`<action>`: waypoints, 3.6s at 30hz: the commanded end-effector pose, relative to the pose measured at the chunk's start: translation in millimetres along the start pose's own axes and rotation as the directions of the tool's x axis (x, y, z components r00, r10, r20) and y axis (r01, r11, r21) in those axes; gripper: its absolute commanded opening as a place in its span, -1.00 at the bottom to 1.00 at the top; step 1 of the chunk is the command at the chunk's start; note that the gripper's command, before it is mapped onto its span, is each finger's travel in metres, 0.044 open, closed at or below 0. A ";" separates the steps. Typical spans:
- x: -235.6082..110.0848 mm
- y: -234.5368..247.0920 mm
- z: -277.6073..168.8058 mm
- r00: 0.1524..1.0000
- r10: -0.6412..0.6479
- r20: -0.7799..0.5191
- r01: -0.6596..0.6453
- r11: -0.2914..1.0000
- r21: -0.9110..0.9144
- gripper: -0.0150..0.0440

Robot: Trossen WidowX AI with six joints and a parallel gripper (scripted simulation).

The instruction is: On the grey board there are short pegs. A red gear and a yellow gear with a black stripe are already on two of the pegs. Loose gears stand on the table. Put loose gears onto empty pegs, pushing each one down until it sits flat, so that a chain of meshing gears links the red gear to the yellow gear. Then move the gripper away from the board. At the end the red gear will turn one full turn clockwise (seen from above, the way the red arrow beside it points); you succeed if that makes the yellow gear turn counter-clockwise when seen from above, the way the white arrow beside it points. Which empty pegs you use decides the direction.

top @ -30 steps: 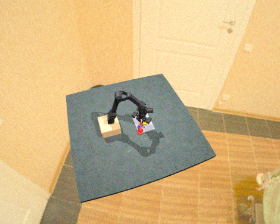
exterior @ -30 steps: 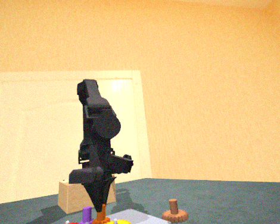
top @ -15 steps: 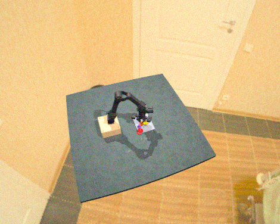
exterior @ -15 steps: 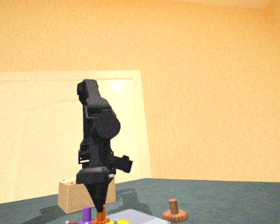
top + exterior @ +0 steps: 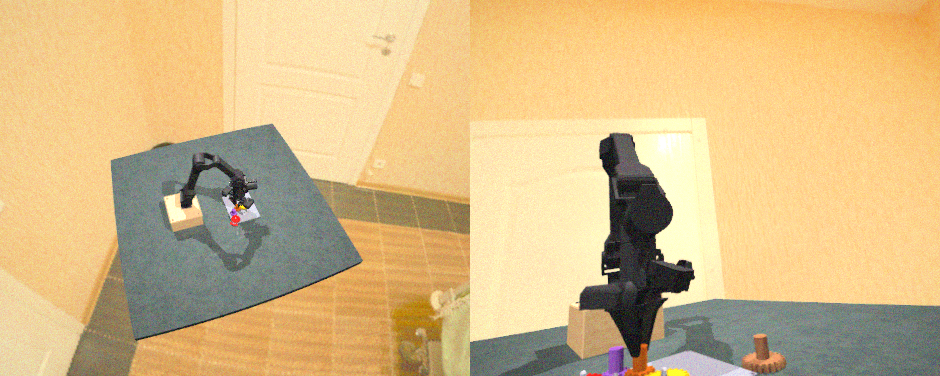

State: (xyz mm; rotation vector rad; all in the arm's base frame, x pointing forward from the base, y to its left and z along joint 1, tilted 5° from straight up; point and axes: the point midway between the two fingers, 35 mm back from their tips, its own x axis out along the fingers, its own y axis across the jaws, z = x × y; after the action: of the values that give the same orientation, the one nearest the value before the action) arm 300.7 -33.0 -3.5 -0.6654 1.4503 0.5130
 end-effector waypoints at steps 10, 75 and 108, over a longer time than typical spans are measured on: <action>1.2 -0.7 -1.2 1.000 0.001 -0.004 0.000 0.998 0.069 -0.22; -89.6 3.1 -3.4 1.000 0.006 -0.003 -0.006 0.993 -0.114 1.00; -137.2 301.6 112.9 0.999 0.038 0.008 -0.037 0.993 -0.114 1.00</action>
State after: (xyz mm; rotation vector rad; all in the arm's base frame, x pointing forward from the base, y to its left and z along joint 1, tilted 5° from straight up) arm 179.6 262.2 102.6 -0.7339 1.4220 0.6492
